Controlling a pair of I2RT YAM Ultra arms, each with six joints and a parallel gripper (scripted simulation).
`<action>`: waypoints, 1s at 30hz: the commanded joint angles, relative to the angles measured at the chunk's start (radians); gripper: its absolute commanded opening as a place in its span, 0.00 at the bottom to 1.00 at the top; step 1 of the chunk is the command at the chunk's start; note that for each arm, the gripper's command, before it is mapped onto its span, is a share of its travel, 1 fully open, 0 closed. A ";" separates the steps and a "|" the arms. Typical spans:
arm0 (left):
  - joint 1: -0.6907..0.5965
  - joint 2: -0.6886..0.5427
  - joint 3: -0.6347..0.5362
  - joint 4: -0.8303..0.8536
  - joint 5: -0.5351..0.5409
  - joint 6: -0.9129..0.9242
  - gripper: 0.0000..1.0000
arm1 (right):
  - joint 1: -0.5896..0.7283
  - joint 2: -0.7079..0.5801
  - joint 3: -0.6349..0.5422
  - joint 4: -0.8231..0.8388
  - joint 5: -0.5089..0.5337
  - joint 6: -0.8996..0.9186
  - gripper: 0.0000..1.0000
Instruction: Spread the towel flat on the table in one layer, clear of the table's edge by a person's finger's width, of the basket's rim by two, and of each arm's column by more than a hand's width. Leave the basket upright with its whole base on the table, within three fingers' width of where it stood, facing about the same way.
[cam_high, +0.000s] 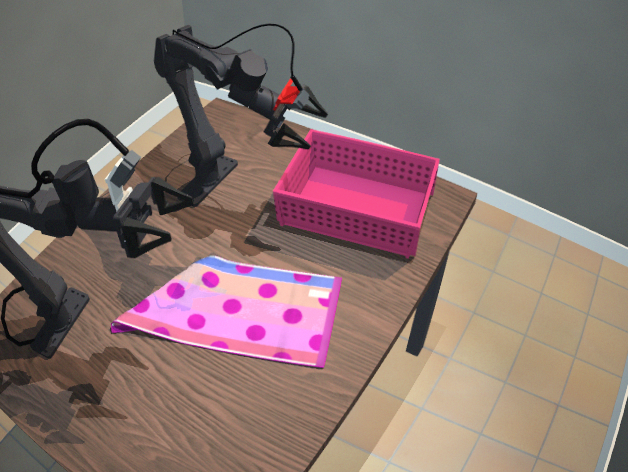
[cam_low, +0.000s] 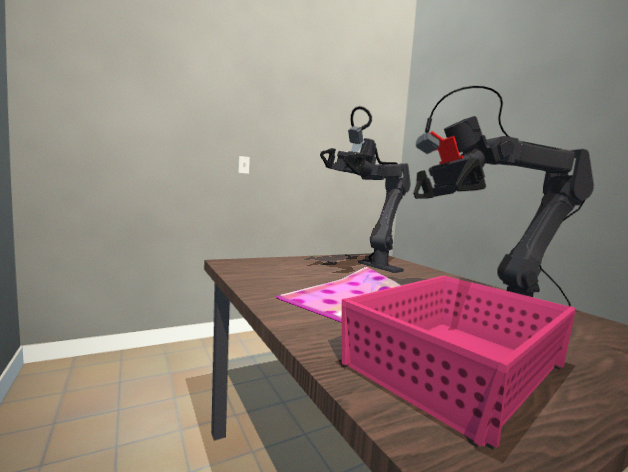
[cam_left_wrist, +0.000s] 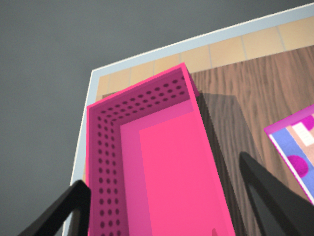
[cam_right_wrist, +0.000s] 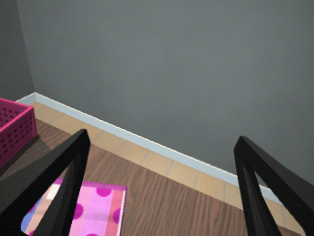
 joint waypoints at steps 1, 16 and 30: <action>-0.028 -0.063 -0.002 0.163 0.137 0.025 1.00 | 0.004 -0.137 -0.027 -0.158 -0.038 0.157 1.00; 0.104 -0.139 -0.191 0.567 0.292 0.032 1.00 | -0.223 -0.163 0.021 -0.234 -0.046 0.163 1.00; 0.327 -0.129 -0.149 0.583 0.504 0.029 1.00 | -0.232 -0.160 0.023 -0.220 -0.068 0.165 1.00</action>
